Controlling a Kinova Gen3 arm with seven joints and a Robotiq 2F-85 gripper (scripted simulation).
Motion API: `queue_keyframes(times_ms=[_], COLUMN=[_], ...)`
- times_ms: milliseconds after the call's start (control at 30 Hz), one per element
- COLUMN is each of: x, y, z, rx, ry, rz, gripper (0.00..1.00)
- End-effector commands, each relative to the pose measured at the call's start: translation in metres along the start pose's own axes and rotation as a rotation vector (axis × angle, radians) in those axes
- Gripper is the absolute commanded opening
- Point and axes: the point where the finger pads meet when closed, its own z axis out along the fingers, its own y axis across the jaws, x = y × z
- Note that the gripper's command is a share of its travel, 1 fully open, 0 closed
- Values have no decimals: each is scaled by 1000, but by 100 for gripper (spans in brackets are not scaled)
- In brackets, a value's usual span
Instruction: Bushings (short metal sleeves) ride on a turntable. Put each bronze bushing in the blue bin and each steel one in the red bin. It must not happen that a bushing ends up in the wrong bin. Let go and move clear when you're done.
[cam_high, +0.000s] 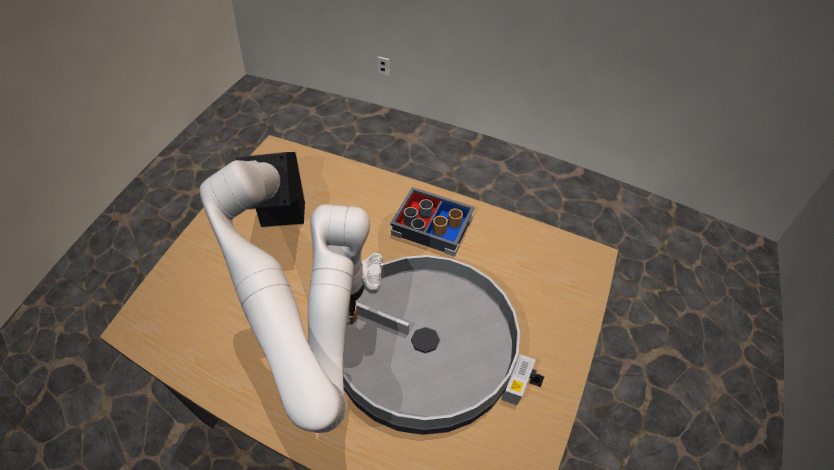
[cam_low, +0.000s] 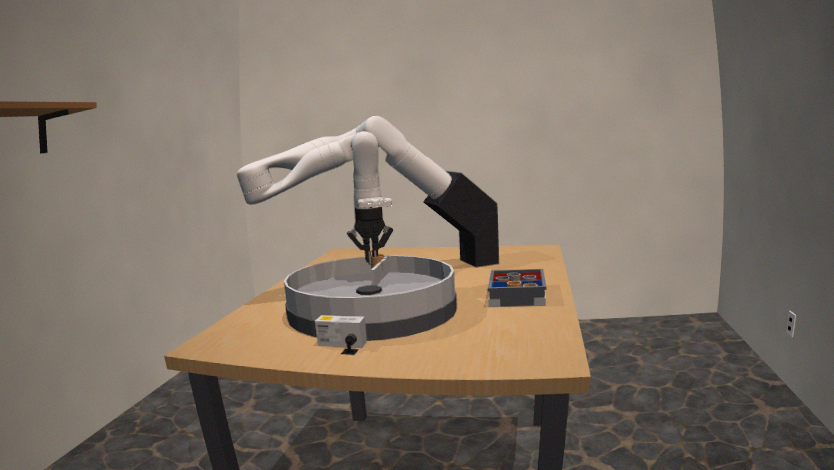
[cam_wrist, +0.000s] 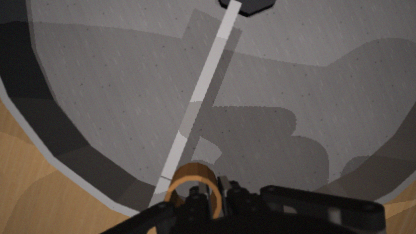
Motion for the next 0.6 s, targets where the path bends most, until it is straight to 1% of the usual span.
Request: queue_keyframes(times_ms=[0, 433, 467, 567], x=[-2, -3, 0, -1], y=[-2, -2, 0, -1], z=[-4, -4, -4, -6], rx=[-14, -16, -1, -6], ry=[39, 43, 4, 17], rz=[-6, -7, -4, -5], gripper=[0, 0, 0, 0])
